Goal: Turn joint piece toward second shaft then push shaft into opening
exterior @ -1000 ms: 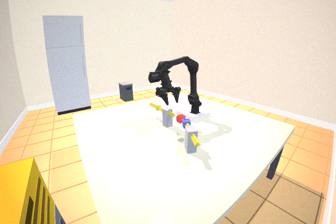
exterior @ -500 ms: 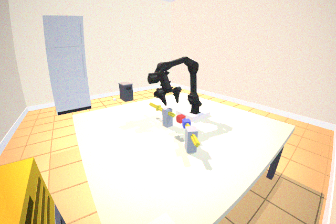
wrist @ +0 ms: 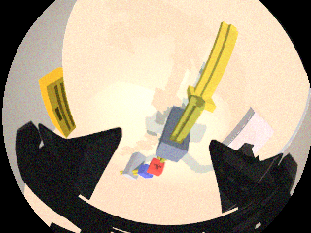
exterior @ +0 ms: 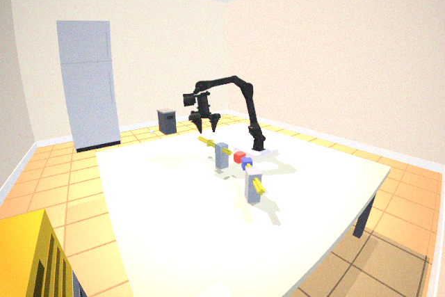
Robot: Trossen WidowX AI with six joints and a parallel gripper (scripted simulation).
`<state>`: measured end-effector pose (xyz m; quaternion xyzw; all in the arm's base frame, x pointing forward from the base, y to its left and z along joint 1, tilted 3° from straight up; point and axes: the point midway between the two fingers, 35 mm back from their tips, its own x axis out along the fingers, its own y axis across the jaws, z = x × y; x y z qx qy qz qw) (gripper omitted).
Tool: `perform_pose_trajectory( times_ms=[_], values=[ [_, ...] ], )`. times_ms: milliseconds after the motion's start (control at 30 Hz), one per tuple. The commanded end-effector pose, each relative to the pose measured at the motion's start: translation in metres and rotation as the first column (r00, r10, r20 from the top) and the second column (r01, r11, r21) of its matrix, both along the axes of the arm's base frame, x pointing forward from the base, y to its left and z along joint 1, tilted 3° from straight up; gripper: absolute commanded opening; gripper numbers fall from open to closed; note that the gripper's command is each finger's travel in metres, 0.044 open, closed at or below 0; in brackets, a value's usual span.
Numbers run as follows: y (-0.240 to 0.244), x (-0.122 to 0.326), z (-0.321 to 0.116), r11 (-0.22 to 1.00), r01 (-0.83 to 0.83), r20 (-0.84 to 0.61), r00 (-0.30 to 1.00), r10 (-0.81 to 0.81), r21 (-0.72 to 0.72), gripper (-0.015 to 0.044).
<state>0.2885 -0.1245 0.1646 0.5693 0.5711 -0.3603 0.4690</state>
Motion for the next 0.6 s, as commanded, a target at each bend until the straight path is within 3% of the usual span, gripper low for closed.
perform_pose_trajectory(
  times_ms=[0,133,433,567],
  values=[
    [-0.057,-0.017,0.0,0.991,-0.113,0.012,0.993,0.114,-0.068,0.044],
    [-0.098,-0.036,0.0,0.973,-0.203,0.007,0.979,0.205,-0.109,0.044],
    [-0.1,-0.037,-0.001,0.973,-0.204,0.005,0.979,0.206,-0.113,0.044],
    [-0.1,-0.036,-0.014,0.979,-0.121,-0.014,0.993,0.12,-0.164,0.044]
  ],
)
